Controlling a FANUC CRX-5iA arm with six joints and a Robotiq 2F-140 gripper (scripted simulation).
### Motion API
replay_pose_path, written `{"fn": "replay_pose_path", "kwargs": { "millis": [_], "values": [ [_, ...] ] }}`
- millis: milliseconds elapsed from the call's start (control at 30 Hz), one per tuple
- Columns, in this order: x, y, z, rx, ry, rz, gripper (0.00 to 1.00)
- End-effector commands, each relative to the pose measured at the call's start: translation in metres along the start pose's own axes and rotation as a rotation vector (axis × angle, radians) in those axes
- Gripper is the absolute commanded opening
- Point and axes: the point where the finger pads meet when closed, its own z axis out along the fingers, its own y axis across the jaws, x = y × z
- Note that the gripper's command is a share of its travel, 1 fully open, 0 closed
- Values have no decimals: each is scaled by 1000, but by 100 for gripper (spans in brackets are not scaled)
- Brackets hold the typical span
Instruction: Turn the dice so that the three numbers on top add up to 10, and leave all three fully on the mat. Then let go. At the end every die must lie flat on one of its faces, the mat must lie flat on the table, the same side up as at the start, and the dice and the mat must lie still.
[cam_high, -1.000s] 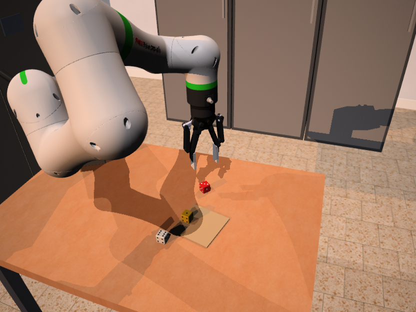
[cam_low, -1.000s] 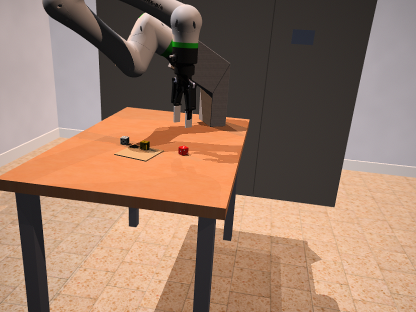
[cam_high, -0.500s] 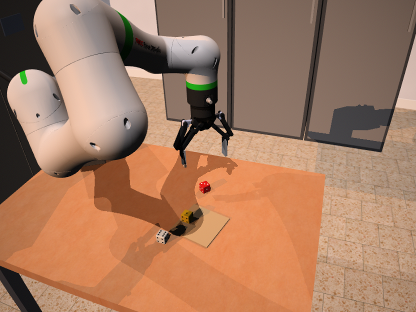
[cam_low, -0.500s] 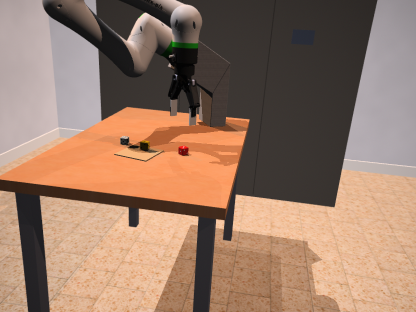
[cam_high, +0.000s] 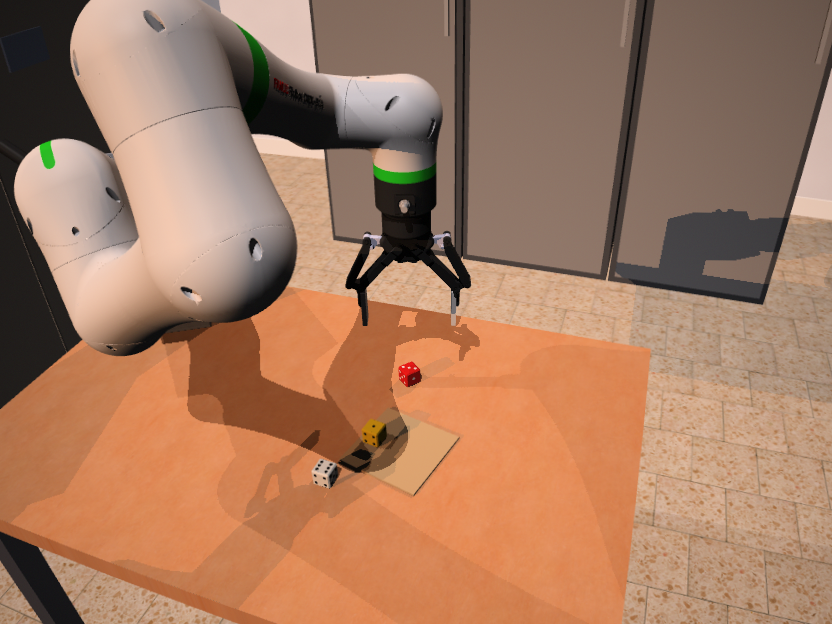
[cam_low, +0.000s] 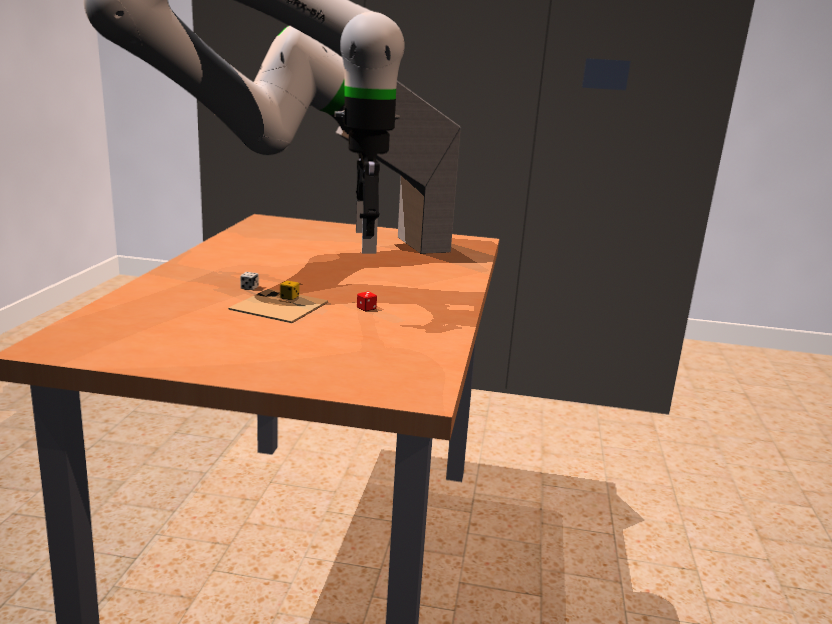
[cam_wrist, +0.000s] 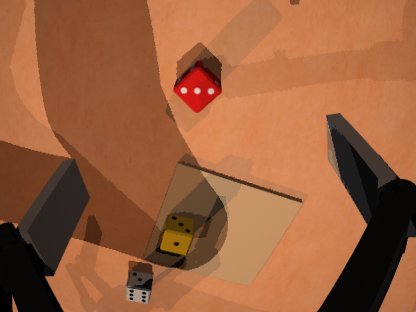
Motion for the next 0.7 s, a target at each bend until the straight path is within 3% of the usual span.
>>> {"fn": "replay_pose_path", "kwargs": {
  "millis": [0,200,267,667],
  "values": [
    [1,0,1,-10,-5,173,100],
    [1,0,2,-10,-5,293,100],
    [1,0,4,-11,-4,439,100],
    [2,-1,8,-12,-2,839,100]
  ]
}}
